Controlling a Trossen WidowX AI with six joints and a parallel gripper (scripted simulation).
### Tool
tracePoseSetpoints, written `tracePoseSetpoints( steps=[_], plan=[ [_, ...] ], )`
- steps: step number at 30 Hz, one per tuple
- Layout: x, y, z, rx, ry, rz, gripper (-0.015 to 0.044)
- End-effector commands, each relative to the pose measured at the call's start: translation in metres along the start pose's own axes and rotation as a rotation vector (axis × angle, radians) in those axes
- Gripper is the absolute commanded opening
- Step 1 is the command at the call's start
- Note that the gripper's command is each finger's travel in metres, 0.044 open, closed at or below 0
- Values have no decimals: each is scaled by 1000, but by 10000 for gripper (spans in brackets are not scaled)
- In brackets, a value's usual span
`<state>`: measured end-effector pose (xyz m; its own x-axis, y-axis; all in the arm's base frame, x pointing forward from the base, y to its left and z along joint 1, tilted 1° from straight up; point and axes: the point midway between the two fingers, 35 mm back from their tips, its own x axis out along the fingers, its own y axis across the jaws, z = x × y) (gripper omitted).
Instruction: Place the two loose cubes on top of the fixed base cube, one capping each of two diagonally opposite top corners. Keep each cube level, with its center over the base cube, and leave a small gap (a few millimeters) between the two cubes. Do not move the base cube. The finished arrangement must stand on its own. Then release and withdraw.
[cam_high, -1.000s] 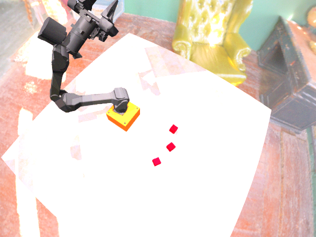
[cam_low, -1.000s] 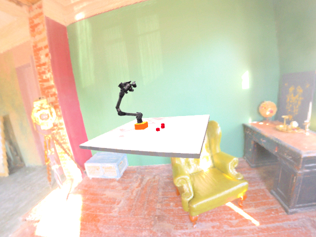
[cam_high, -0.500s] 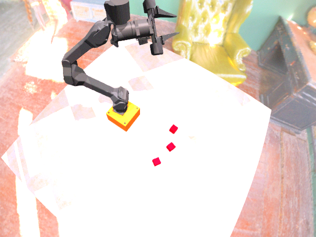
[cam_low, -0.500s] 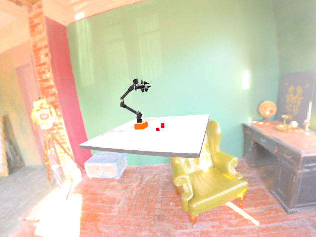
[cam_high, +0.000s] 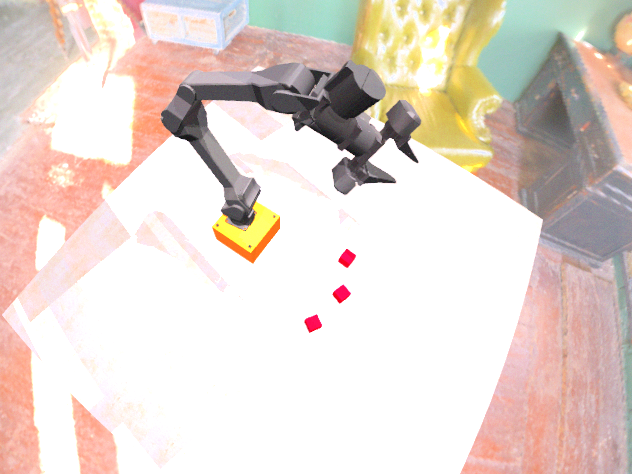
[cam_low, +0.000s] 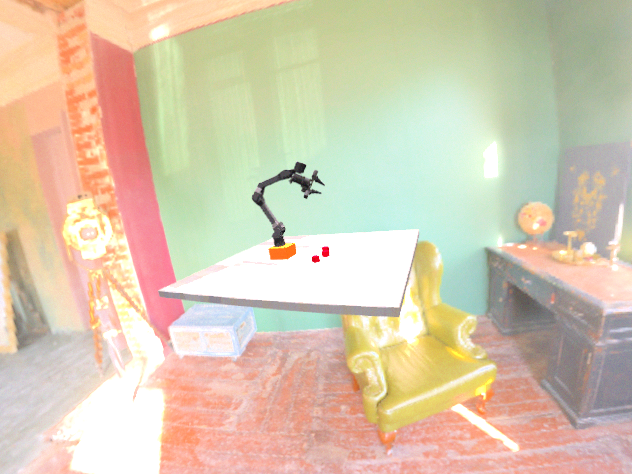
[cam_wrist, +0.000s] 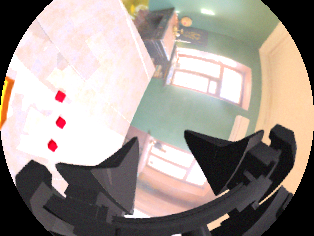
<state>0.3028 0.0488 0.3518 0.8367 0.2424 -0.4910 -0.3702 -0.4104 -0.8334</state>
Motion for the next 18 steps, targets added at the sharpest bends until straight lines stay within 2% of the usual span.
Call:
tracePoseSetpoints(
  steps=[1, 9, 18],
  plan=[
    [32, 39, -28, 169, 47, 175, 265],
    [69, 130, -76, 520, 156, 494, 265],
    [76, 243, -111, 930, 300, 832, 265]
  ],
)
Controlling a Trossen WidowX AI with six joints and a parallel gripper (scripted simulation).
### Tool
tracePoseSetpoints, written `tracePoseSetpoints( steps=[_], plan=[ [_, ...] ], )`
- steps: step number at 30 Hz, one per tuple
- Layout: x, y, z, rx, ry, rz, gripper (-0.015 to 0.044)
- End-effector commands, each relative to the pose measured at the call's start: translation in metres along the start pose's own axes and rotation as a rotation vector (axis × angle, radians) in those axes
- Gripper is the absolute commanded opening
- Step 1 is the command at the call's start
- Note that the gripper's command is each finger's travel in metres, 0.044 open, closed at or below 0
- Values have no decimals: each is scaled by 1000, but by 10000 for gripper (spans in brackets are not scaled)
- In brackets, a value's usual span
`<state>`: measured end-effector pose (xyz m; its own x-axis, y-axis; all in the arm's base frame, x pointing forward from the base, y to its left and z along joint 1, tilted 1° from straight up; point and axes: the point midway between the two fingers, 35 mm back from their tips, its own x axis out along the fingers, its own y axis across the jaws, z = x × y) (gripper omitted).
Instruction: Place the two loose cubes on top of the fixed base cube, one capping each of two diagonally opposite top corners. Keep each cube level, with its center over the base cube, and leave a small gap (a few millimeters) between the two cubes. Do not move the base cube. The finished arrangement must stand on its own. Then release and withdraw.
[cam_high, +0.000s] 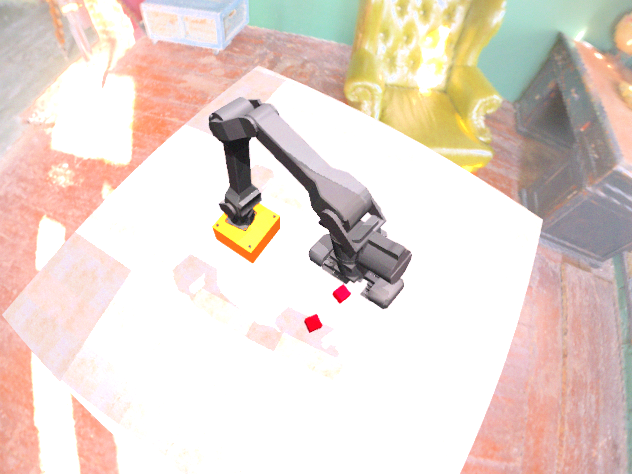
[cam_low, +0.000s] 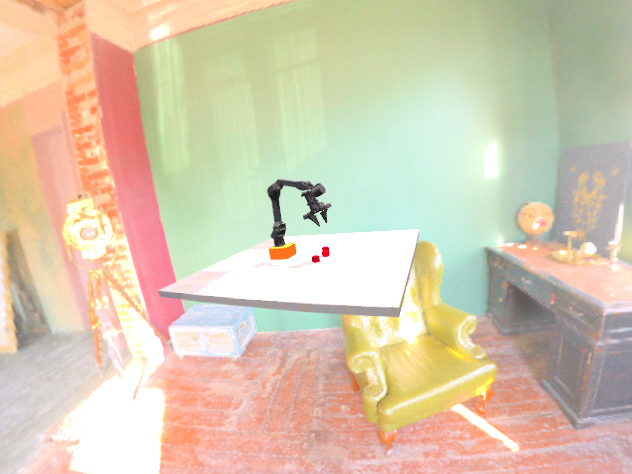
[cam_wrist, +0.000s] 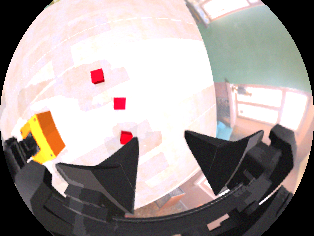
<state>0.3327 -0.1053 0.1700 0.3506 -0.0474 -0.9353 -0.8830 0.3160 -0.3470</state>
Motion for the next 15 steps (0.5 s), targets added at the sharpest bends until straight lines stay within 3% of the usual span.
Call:
tracePoseSetpoints(
  steps=[1, 6, 15],
  plan=[
    [33, 18, -38, 189, 61, 152, 265],
    [61, 46, -76, 389, 124, 310, 265],
    [77, 51, -79, 397, 126, 316, 265]
  ],
)
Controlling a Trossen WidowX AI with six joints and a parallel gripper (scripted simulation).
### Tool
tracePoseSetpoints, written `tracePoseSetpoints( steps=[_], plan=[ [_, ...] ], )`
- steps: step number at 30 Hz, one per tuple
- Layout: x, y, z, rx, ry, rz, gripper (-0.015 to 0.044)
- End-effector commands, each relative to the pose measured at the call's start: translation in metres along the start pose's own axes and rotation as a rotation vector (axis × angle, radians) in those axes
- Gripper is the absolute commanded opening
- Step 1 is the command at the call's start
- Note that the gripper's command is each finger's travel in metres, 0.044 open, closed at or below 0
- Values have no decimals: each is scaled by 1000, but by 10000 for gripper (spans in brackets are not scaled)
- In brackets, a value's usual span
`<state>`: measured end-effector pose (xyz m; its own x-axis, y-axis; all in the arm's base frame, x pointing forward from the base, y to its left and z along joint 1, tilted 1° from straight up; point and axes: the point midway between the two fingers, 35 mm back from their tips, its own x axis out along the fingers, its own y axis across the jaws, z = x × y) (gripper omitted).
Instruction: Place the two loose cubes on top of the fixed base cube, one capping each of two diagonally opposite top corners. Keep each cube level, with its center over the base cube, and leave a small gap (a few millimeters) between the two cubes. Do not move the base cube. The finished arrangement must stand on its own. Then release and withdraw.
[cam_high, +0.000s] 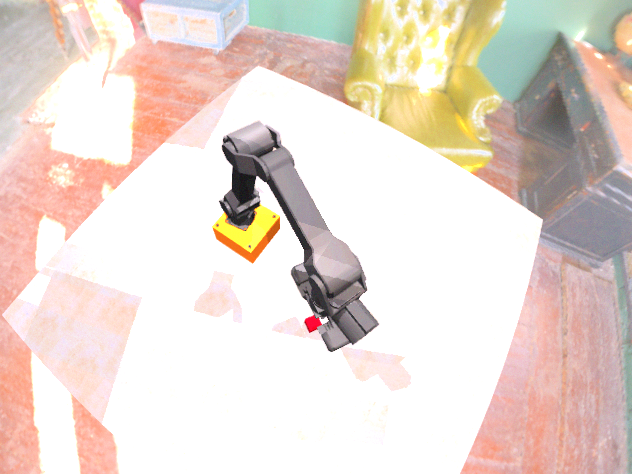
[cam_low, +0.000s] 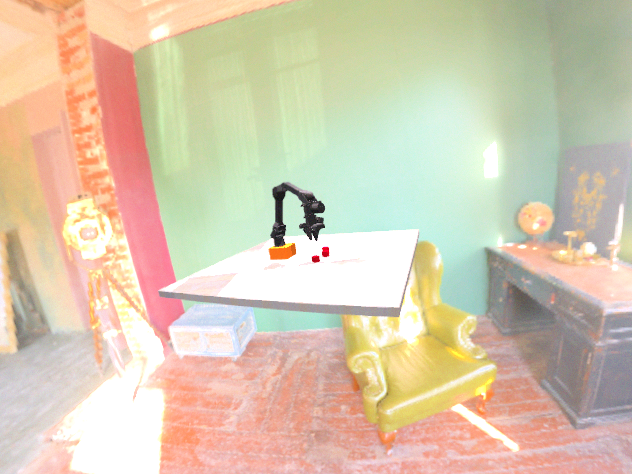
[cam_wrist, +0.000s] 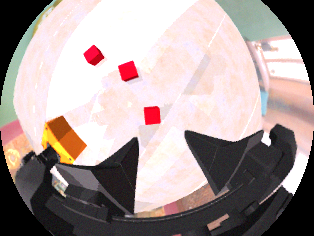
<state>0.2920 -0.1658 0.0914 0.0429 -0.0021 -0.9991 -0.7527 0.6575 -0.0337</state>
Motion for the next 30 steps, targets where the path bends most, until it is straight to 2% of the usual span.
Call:
tracePoseSetpoints(
  steps=[1, 5, 30],
  plan=[
    [27, 1, -3, 13, 9, 17, 265],
    [62, 3, -3, 13, 9, 18, 265],
    [95, 3, -4, 13, 9, 18, 265]
  ],
)
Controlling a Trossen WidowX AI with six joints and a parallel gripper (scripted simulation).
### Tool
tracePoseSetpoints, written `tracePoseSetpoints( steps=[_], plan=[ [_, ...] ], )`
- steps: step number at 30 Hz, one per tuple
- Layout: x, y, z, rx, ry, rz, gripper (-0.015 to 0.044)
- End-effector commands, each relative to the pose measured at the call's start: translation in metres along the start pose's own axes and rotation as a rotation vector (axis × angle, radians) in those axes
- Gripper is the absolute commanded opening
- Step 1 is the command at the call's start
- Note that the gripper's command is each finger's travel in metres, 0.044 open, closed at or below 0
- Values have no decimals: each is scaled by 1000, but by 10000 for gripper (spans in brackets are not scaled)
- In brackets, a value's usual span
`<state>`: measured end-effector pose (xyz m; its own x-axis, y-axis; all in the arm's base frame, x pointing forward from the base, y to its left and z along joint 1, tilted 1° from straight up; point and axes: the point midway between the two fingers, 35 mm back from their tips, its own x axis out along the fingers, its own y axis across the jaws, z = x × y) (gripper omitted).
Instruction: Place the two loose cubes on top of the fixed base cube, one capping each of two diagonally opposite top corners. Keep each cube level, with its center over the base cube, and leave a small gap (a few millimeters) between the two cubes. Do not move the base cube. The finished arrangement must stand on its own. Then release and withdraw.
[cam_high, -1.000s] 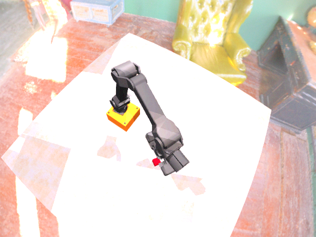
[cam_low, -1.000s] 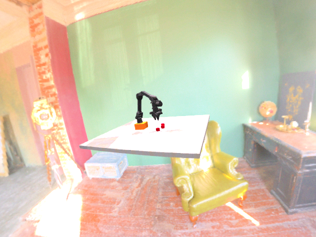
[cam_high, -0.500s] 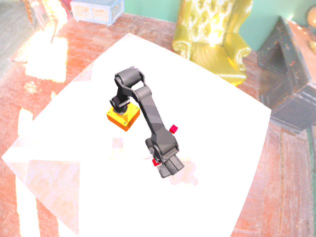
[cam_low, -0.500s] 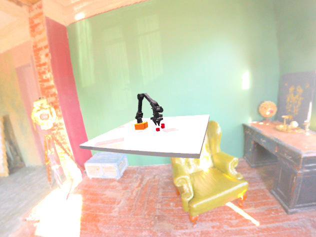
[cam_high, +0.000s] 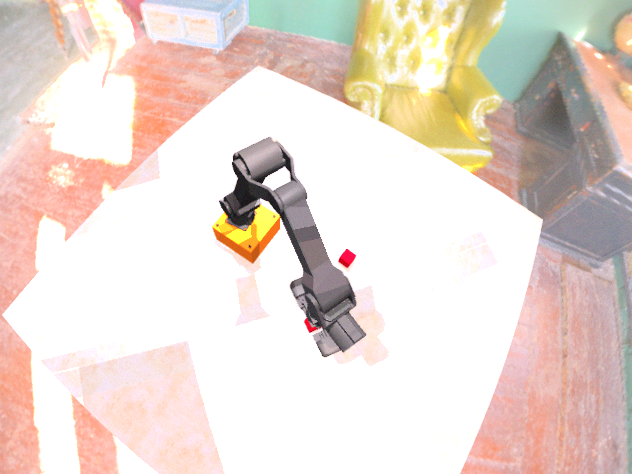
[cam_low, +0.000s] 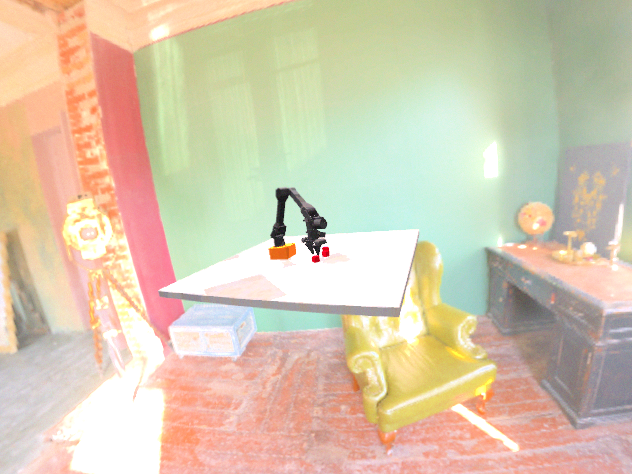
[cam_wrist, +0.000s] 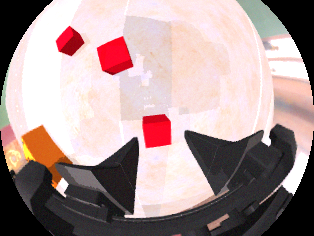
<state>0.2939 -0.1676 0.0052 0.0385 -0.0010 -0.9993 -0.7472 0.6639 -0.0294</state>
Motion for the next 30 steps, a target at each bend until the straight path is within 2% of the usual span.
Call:
tracePoseSetpoints(
  steps=[1, 11, 17, 22, 30],
  plan=[
    [11, 3, -1, 4, 7, 14, 265],
    [25, 4, -1, 4, 7, 14, 265],
    [25, 4, -1, 4, 7, 14, 107],
    [23, 3, -1, 4, 7, 14, 105],
    [-1, -1, 0, 4, 7, 13, 105]
  ],
)
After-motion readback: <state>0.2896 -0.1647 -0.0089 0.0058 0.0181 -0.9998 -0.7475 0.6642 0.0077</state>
